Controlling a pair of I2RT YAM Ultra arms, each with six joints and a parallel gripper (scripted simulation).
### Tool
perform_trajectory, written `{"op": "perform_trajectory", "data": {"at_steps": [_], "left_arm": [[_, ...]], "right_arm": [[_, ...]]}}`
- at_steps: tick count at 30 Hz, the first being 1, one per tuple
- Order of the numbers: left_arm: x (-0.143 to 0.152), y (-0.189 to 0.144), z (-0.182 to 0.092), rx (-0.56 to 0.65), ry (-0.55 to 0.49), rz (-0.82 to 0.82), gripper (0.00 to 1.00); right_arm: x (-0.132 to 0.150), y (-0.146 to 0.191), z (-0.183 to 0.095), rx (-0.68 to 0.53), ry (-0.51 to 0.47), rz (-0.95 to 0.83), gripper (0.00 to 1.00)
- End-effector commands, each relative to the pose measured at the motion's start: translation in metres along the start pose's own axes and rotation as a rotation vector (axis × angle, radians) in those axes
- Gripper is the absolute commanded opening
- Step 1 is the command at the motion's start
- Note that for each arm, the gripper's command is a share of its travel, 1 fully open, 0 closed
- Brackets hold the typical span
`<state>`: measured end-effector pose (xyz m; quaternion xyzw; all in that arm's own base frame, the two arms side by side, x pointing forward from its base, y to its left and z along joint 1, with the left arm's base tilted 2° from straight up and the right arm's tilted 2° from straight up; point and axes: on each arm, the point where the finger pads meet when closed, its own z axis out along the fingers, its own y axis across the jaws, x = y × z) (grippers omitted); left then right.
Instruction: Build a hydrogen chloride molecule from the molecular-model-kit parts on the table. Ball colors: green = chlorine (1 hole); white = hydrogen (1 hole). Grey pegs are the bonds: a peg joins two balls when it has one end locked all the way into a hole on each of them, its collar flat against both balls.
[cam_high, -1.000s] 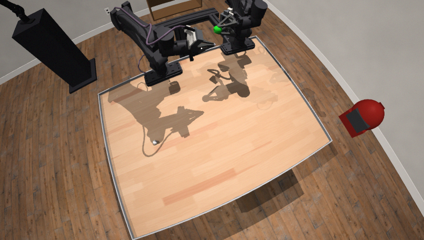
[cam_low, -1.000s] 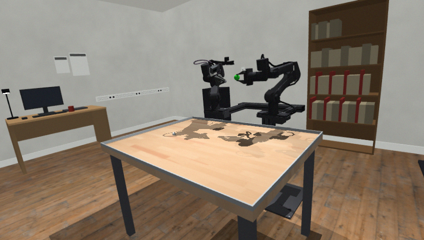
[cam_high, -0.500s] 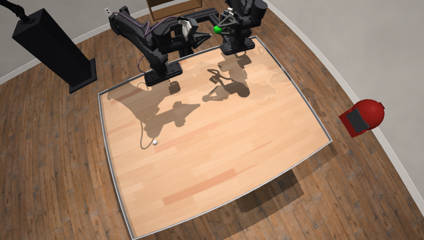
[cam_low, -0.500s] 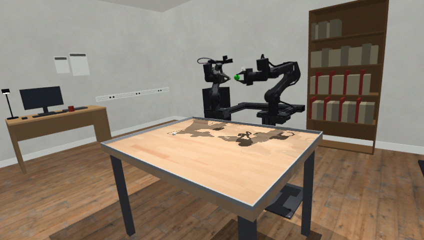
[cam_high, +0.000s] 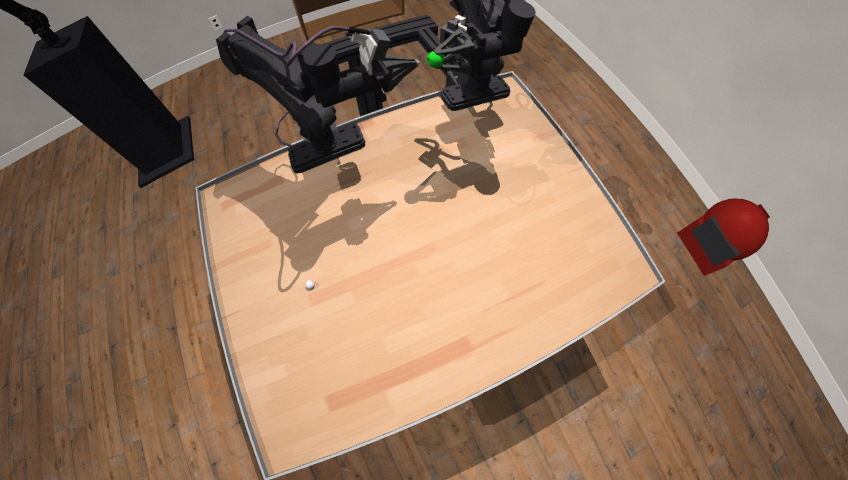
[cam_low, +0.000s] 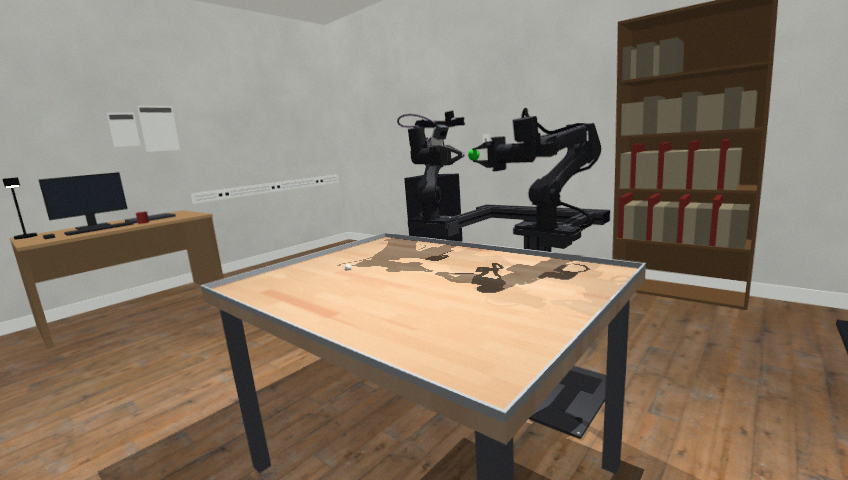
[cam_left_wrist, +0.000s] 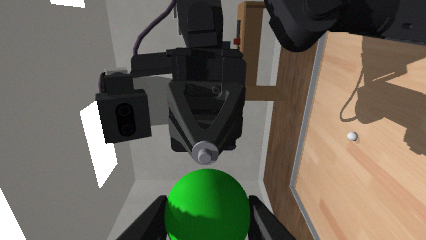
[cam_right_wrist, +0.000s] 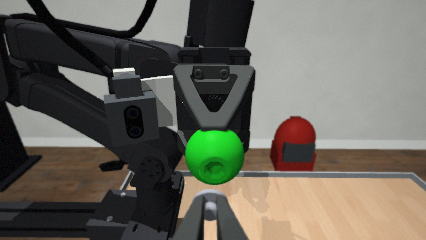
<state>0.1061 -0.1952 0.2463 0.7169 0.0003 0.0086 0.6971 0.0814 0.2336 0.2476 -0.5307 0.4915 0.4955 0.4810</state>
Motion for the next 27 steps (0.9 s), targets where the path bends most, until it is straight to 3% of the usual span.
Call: {"op": "perform_trajectory", "data": {"at_steps": [1,10,16,27], "left_arm": [[-0.007,0.016,0.0,-0.008,-0.019,0.043,0.0],[-0.007,0.016,0.0,-0.008,-0.019,0.043,0.0],[-0.007,0.016,0.0,-0.008,-0.019,0.043,0.0],[-0.007,0.016,0.0,-0.008,-0.019,0.043,0.0]], "right_arm": [[-0.007,-0.003,-0.001,0.015,-0.008,-0.002,0.0],[-0.012,-0.005,0.007,0.017,-0.015,-0.012,0.0],[0.002,-0.004,0.015,0.012,0.001,0.015,0.0],[-0.016,-0.006,0.022,0.015,-0.024,-0.018,0.0]]}}
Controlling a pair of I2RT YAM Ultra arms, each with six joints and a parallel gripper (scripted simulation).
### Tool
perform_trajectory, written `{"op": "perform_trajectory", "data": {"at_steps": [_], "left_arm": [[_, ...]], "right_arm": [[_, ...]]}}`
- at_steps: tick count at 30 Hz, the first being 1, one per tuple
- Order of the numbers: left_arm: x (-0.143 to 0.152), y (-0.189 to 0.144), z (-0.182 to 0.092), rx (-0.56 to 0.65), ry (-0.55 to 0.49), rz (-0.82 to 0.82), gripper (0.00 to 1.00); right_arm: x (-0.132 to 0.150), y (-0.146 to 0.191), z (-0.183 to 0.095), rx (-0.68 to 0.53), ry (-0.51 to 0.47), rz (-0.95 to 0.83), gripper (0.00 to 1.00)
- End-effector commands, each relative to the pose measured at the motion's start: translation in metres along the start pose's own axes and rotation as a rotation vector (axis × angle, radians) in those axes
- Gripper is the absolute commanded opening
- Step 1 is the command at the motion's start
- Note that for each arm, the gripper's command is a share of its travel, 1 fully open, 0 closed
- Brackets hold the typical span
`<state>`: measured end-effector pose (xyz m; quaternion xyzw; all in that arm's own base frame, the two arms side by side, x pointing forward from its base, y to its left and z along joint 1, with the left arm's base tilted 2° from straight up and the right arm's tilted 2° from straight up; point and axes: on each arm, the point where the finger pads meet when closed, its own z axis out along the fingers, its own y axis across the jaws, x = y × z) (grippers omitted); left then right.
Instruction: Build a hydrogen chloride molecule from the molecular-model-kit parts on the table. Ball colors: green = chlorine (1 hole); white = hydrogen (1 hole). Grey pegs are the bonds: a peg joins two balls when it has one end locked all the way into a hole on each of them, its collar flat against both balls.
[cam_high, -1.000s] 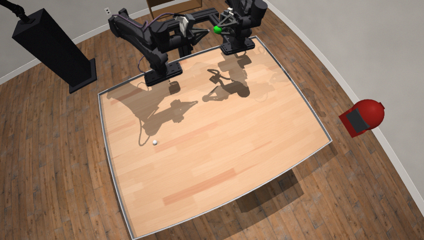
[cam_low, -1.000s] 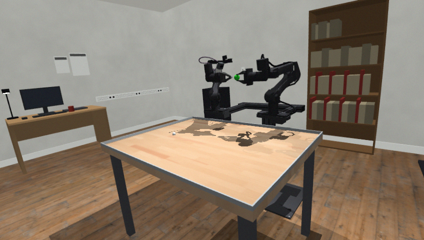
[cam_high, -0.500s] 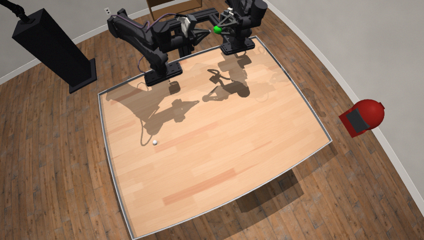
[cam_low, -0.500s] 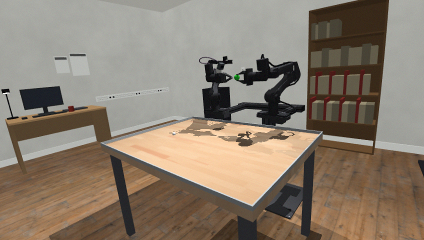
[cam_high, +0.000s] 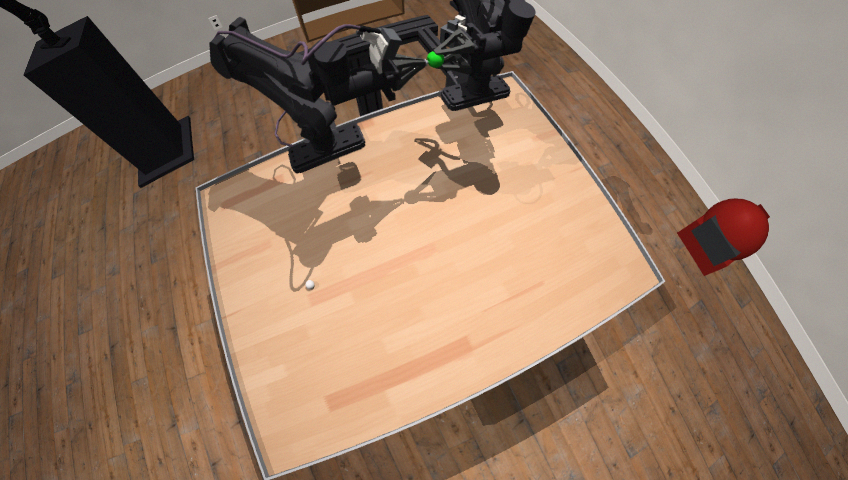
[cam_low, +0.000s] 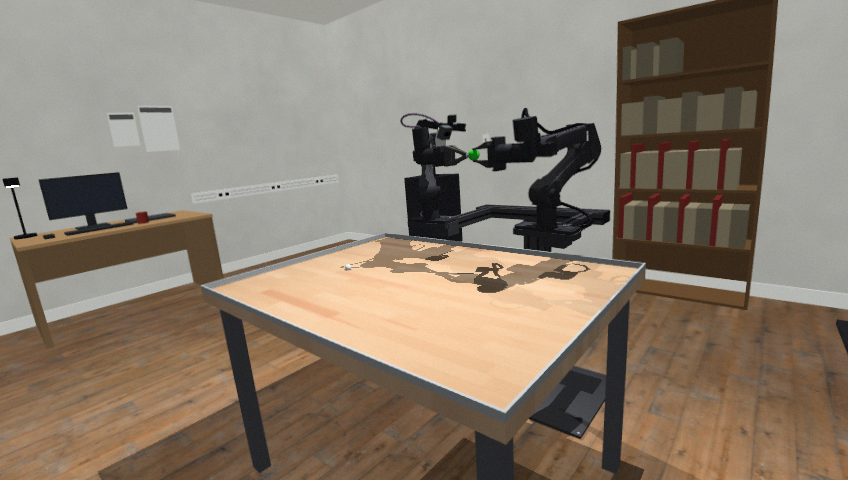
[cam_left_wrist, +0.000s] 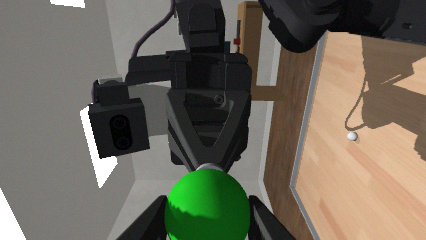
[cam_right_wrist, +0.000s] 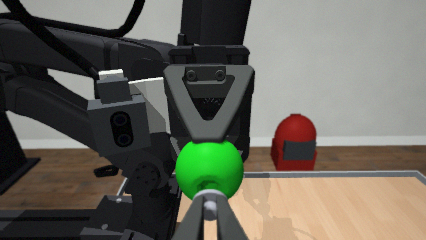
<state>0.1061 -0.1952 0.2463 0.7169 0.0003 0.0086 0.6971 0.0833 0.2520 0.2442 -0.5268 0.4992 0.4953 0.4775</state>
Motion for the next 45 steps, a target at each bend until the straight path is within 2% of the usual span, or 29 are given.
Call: {"op": "perform_trajectory", "data": {"at_steps": [1,15,27,45], "left_arm": [[-0.0074,0.0157,-0.0004,-0.008,-0.019,0.043,0.0],[-0.0074,0.0157,-0.0004,-0.008,-0.019,0.043,0.0],[-0.0074,0.0157,-0.0004,-0.008,-0.019,0.043,0.0],[-0.0074,0.0157,-0.0004,-0.008,-0.019,0.043,0.0]], "right_arm": [[-0.017,-0.0005,0.0038,-0.004,-0.026,-0.028,0.0],[-0.0155,-0.0021,0.0009,0.0,-0.023,-0.031,0.0],[-0.025,0.0038,-0.0013,-0.011,-0.046,-0.06,0.0],[-0.0196,-0.0001,0.0074,-0.005,-0.032,-0.032,0.0]]}}
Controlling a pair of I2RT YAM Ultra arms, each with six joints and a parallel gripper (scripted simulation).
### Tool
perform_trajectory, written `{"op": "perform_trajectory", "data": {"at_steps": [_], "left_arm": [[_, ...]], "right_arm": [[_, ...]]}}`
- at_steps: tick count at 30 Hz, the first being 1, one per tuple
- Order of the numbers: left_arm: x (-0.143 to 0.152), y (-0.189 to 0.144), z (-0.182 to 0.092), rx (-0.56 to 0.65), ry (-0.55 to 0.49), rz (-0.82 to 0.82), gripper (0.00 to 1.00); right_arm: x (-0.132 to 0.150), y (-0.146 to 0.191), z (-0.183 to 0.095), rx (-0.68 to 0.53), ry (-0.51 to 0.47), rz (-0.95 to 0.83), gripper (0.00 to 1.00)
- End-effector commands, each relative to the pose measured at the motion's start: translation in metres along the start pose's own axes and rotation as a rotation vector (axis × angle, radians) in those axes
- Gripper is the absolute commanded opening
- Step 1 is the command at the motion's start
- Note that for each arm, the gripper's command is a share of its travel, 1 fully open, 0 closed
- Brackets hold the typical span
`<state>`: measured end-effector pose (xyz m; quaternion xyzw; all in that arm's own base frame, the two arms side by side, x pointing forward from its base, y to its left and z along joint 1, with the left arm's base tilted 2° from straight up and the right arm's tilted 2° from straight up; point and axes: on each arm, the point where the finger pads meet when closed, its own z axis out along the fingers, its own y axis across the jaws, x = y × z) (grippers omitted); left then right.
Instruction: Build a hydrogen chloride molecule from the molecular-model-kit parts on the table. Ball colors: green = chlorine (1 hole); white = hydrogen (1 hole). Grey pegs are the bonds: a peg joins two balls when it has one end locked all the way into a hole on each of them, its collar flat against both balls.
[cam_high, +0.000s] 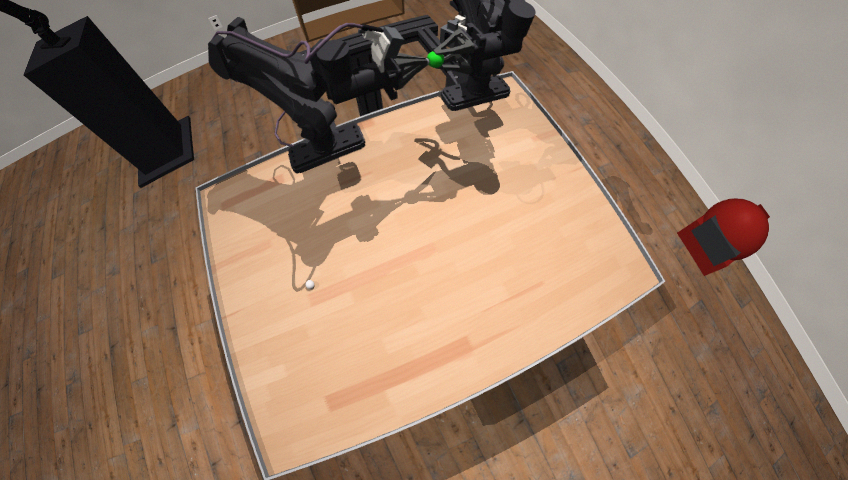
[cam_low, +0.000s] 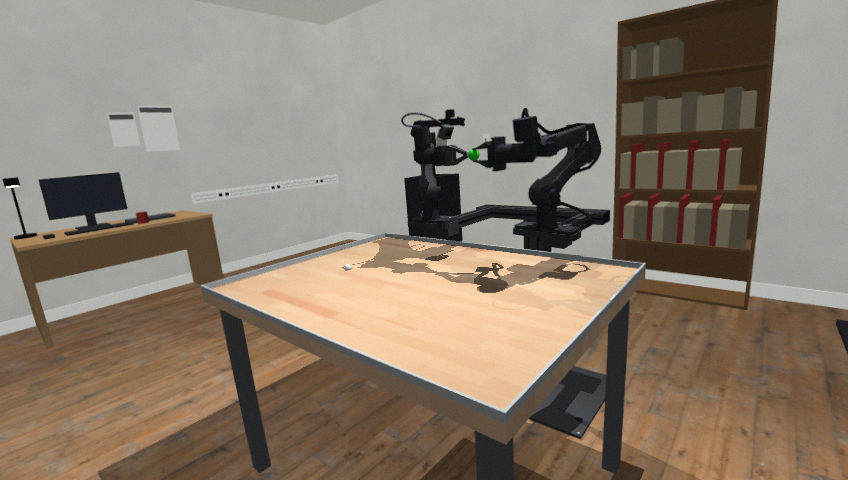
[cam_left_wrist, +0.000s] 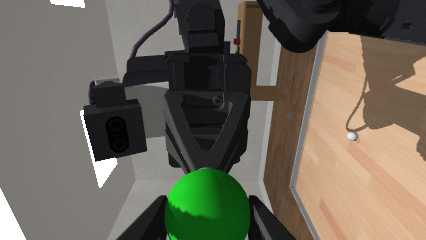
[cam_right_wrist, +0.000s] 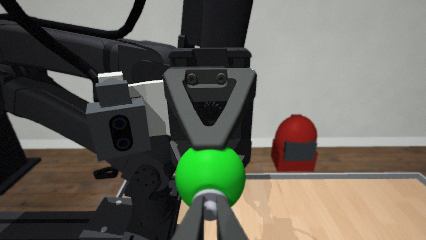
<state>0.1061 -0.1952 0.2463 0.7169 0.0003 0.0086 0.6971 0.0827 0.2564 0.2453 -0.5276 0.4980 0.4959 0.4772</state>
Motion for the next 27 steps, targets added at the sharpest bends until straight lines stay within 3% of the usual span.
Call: {"op": "perform_trajectory", "data": {"at_steps": [1,27], "left_arm": [[-0.0074,0.0157,-0.0004,-0.008,-0.019,0.043,0.0],[-0.0074,0.0157,-0.0004,-0.008,-0.019,0.043,0.0]], "right_arm": [[-0.018,-0.0002,0.0034,-0.004,-0.03,-0.036,0.0],[-0.014,0.0011,0.0071,-0.014,-0.014,-0.03,0.0]]}}
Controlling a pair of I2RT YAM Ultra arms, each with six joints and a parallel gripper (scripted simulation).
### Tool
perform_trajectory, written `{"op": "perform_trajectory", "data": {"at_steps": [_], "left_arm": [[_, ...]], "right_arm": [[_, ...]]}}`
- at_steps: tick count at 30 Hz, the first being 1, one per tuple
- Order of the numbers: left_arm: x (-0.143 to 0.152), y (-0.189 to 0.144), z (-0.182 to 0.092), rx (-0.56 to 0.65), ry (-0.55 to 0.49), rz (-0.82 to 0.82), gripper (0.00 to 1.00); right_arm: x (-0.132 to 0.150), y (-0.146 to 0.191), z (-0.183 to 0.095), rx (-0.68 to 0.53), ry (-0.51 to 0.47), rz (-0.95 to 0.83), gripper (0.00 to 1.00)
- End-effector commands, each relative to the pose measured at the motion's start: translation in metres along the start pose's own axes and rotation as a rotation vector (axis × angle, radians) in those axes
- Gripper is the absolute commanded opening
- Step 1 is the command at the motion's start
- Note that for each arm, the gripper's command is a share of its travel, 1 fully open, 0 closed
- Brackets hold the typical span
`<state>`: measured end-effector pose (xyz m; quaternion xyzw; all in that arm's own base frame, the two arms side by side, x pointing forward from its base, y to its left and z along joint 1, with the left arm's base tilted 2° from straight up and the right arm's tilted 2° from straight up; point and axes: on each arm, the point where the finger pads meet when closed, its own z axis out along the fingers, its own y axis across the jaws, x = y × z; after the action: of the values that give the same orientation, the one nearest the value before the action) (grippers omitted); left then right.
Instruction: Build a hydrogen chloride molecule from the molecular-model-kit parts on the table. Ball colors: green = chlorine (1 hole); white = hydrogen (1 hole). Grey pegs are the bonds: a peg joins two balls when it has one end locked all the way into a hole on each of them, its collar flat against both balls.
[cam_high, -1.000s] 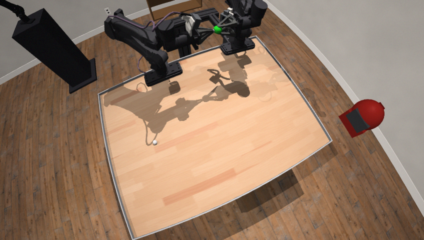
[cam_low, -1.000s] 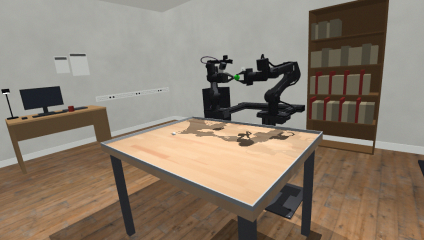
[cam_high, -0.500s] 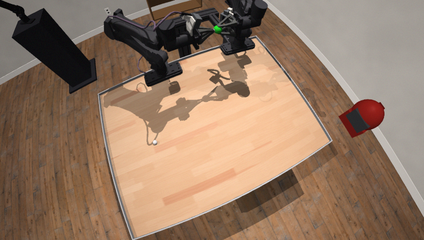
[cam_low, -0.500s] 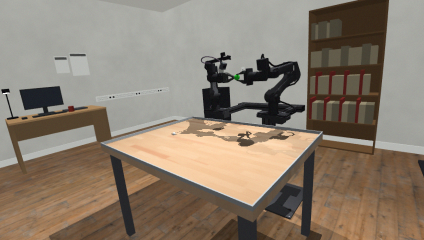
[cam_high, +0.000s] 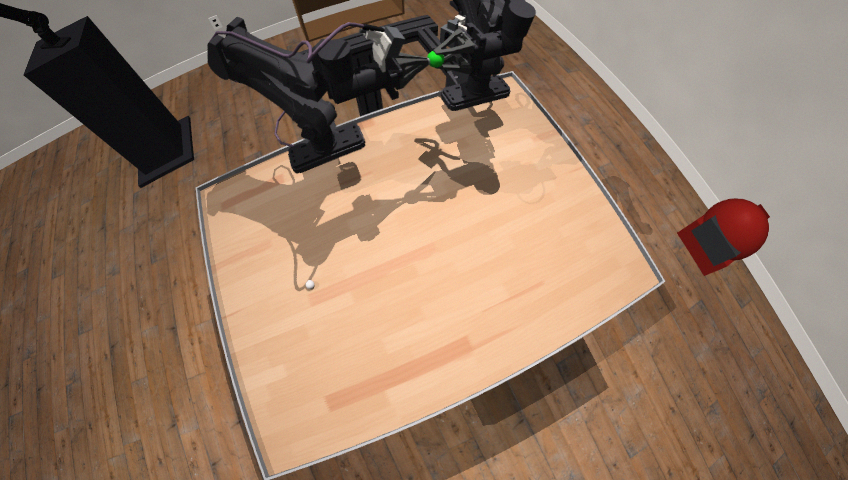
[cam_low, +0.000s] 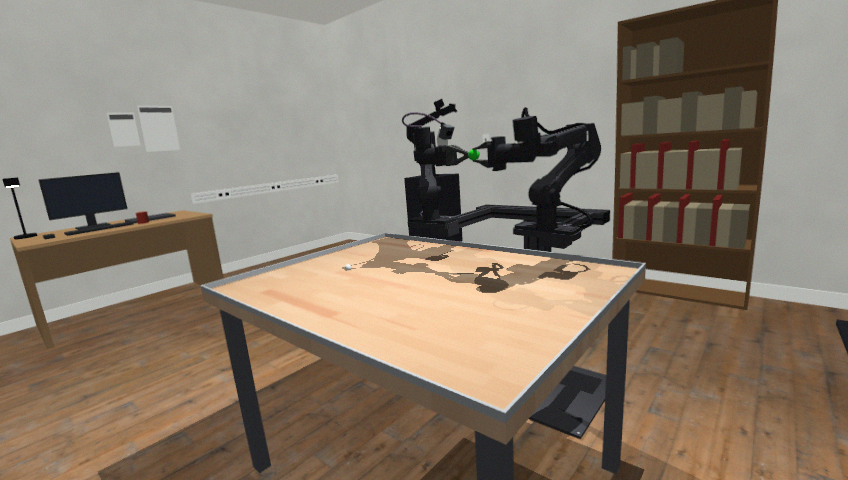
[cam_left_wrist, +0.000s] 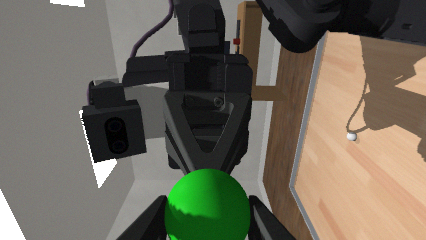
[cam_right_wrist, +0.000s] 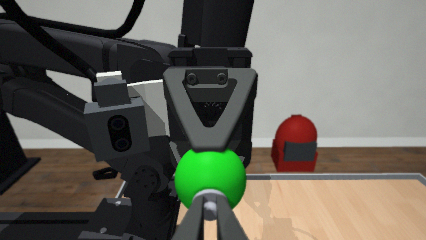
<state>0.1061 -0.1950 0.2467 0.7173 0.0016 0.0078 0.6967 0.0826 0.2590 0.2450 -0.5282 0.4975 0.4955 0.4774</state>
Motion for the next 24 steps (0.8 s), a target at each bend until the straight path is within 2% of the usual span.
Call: {"op": "perform_trajectory", "data": {"at_steps": [1,5,18,19,24], "left_arm": [[-0.007,0.015,0.0,-0.009,-0.02,0.046,0.0],[-0.007,0.015,0.0,-0.009,-0.02,0.045,0.0],[-0.008,0.016,0.0,-0.009,-0.02,0.048,0.0],[-0.007,0.015,0.0,-0.008,-0.019,0.042,0.0],[-0.007,0.015,0.0,-0.008,-0.018,0.042,0.0]], "right_arm": [[-0.012,0.001,0.003,-0.014,-0.013,-0.021,0.0],[-0.004,0.002,0.004,-0.015,-0.002,-0.005,0.0],[-0.003,0.002,0.005,-0.014,-0.002,-0.006,0.0],[-0.004,0.002,0.006,-0.016,0.001,-0.008,0.18],[-0.02,0.004,0.002,-0.012,-0.031,-0.048,0.18]]}}
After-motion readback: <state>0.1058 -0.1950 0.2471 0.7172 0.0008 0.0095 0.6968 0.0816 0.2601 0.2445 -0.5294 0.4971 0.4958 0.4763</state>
